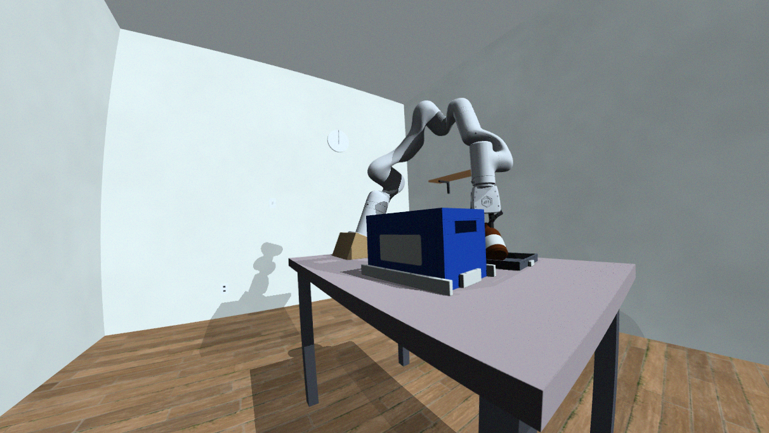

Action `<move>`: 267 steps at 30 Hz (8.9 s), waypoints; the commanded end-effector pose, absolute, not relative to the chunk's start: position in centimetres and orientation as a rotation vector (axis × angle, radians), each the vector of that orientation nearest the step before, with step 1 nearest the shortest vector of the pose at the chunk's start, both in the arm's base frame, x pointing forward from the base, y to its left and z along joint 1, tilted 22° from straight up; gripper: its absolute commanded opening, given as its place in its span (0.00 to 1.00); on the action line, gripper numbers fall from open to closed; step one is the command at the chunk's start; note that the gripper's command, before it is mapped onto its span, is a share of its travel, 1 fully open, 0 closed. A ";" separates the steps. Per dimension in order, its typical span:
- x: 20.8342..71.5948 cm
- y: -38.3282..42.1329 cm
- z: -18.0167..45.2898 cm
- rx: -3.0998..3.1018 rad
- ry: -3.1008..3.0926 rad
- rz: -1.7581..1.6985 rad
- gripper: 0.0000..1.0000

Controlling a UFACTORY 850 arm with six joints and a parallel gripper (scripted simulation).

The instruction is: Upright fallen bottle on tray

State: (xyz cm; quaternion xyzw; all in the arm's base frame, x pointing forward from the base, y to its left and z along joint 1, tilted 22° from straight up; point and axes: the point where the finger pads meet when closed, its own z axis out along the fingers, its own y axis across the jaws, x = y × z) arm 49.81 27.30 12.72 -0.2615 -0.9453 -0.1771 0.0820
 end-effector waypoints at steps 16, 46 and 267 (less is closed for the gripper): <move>50.2 26.1 15.6 -0.784 -2.829 -0.532 0.00; 50.4 24.7 19.2 -0.784 -2.829 -0.532 0.00; 50.5 24.2 20.4 0.783 -3.022 -0.616 0.00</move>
